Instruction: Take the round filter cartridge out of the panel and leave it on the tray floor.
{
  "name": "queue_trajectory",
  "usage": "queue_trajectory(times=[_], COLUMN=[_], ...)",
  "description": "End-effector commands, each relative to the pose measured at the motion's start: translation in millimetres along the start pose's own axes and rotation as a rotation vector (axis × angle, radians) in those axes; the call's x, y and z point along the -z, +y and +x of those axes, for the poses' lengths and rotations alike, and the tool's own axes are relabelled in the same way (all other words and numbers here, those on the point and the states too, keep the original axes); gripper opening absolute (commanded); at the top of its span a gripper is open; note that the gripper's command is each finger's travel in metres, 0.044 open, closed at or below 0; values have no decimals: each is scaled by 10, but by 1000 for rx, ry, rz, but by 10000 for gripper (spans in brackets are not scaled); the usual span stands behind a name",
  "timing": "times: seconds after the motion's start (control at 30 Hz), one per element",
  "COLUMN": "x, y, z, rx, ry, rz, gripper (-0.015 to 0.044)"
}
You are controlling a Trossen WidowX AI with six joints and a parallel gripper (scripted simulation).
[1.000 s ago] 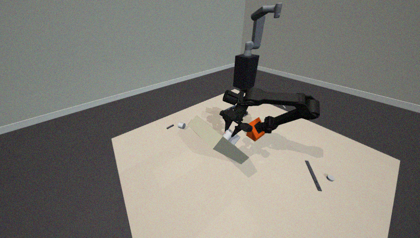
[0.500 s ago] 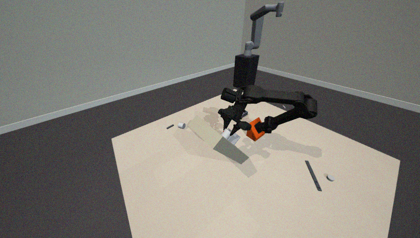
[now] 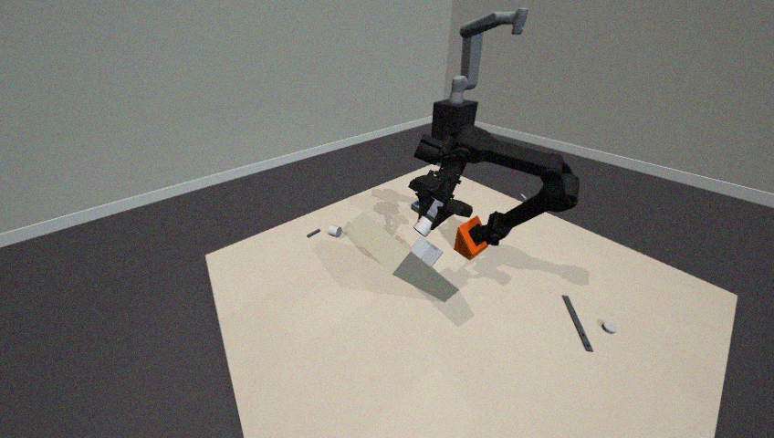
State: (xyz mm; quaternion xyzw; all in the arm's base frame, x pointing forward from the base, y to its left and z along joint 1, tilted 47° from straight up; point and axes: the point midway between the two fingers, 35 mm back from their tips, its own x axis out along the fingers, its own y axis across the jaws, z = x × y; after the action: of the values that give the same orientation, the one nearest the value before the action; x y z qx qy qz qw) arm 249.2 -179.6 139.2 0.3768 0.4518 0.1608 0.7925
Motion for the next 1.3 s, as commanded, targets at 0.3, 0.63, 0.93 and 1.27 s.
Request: queue_trajectory(times=[0.3, 0.63, 0.93, 1.27], x=[-44, -56, 175, 615], y=[-276, -806, -1141, -1799], z=[-264, -176, -285, -561], rx=[5, 9, 119, 344], ry=[-8, -1, 35, 36], rz=[-13, -55, 163, 540], gripper=[0, 0, 0, 0])
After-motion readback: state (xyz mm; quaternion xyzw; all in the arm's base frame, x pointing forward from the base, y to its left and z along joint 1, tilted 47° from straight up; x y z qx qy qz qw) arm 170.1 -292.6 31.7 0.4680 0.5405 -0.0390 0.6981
